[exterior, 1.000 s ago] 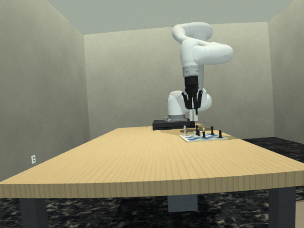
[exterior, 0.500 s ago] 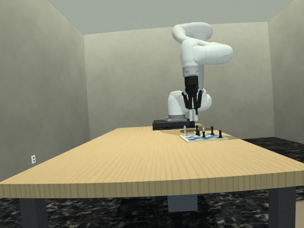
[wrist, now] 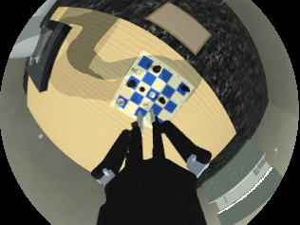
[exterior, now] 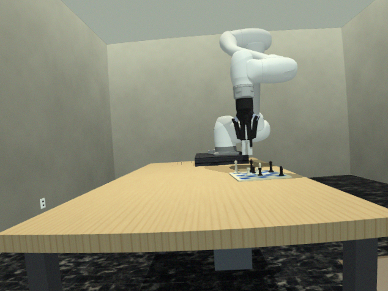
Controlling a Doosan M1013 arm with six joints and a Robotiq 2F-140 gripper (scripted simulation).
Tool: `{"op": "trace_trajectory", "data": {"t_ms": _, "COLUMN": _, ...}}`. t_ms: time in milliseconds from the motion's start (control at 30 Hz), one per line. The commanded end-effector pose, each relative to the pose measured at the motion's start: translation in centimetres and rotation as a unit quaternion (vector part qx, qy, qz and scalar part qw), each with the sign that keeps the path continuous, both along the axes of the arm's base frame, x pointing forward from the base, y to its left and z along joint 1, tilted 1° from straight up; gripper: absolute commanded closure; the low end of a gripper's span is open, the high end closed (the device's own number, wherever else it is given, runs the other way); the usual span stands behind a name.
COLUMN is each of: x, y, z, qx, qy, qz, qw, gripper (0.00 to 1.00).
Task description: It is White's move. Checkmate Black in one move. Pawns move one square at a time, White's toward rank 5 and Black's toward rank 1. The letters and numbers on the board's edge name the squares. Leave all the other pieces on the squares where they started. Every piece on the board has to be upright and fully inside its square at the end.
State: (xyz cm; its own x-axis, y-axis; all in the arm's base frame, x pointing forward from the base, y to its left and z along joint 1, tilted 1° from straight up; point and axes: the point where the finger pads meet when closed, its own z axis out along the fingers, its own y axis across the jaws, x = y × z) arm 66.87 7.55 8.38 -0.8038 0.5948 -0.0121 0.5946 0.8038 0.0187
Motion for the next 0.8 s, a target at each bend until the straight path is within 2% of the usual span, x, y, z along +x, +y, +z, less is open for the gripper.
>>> {"op": "trace_trajectory", "data": {"t_ms": 0, "x": 0.0, "y": 0.0, "z": -0.3, "qx": 0.000, "qy": 0.000, "qz": 0.000, "qw": 1.000, "gripper": 0.78}}
{"op": "trace_trajectory", "data": {"t_ms": 767, "x": 0.1, "y": 0.1, "z": -3.2, "qx": 0.000, "qy": 0.000, "qz": 0.000, "qw": 1.000, "gripper": 0.78}}
